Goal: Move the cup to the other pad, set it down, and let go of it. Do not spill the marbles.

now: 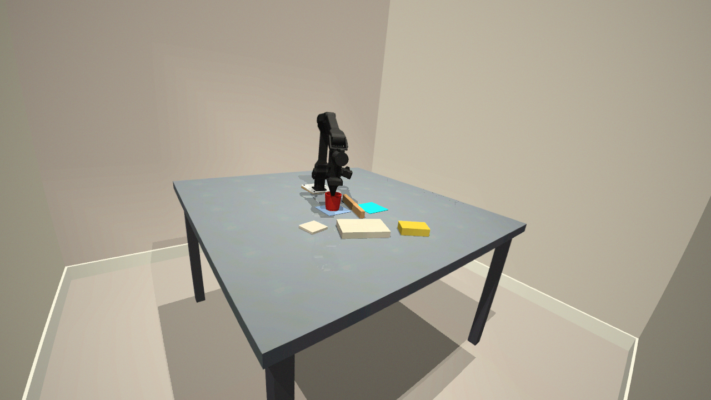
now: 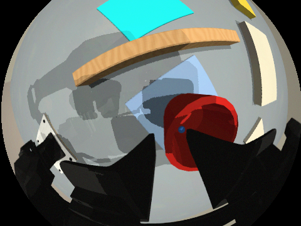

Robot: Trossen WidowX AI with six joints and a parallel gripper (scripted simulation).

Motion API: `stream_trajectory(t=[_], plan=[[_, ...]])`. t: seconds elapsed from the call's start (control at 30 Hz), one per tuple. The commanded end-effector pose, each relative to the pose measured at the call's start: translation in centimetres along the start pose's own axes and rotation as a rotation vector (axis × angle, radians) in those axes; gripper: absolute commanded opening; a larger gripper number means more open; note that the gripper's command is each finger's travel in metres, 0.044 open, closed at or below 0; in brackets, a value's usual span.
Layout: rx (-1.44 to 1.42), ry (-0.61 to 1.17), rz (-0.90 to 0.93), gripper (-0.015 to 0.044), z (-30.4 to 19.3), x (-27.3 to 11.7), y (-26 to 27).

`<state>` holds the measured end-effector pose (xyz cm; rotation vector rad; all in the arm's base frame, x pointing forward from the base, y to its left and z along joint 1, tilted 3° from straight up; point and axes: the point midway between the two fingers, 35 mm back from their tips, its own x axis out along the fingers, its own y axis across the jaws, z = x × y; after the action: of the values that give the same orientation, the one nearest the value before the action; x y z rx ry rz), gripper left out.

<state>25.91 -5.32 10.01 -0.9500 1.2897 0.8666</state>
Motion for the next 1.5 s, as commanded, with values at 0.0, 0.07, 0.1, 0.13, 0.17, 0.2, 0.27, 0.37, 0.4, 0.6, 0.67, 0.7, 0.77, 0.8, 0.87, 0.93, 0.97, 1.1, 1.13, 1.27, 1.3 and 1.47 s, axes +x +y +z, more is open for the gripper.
stream_trajectory(t=[0.0, 0.07, 0.1, 0.13, 0.17, 0.2, 0.27, 0.37, 0.4, 0.6, 0.67, 0.7, 0.77, 0.8, 0.87, 0.93, 0.97, 1.1, 1.13, 1.27, 1.3, 1.47], plan=[[-0.002, -0.002, 0.013, 0.0148, 0.0, 0.9, 0.1], [-0.002, -0.002, 0.013, 0.0148, 0.0, 1.2, 0.2], [-0.002, -0.002, 0.013, 0.0148, 0.0, 1.4, 0.2], [-0.002, -0.002, 0.013, 0.0148, 0.0, 1.6, 0.2], [-0.002, -0.002, 0.013, 0.0148, 0.0, 1.7, 0.2], [-0.002, -0.002, 0.013, 0.0148, 0.0, 1.9, 0.3], [-0.002, -0.002, 0.013, 0.0148, 0.0, 2.1, 0.3], [-0.002, -0.002, 0.013, 0.0148, 0.0, 2.1, 0.3], [-0.002, -0.002, 0.013, 0.0148, 0.0, 2.1, 0.3], [-0.001, 0.001, 0.007, 0.0089, 0.0, 1.9, 0.3], [-0.001, 0.001, 0.007, 0.0075, 0.0, 1.9, 0.3], [-0.001, 0.001, 0.007, 0.0069, 0.0, 1.9, 0.3], [-0.001, 0.001, 0.007, 0.0055, 0.0, 1.9, 0.3], [-0.001, 0.001, 0.007, 0.0049, 0.0, 1.9, 0.3], [-0.001, 0.001, 0.007, 0.0035, 0.0, 1.9, 0.3], [-0.001, 0.001, 0.007, 0.0022, 0.0, 1.9, 0.3], [-0.001, 0.001, 0.007, 0.0015, 0.0, 1.9, 0.3], [-0.001, 0.001, 0.007, 0.0, 0.0, 1.9, 0.3], [-0.001, 0.001, 0.007, 0.0, 0.0, 1.9, 0.2], [-0.001, 0.001, 0.007, 0.0, 0.0, 1.2, 0.2], [-0.001, 0.001, 0.008, 0.0, 0.0, 1.0, 0.1], [-0.002, 0.0, 0.009, 0.0, 0.0, -0.5, 0.1]])
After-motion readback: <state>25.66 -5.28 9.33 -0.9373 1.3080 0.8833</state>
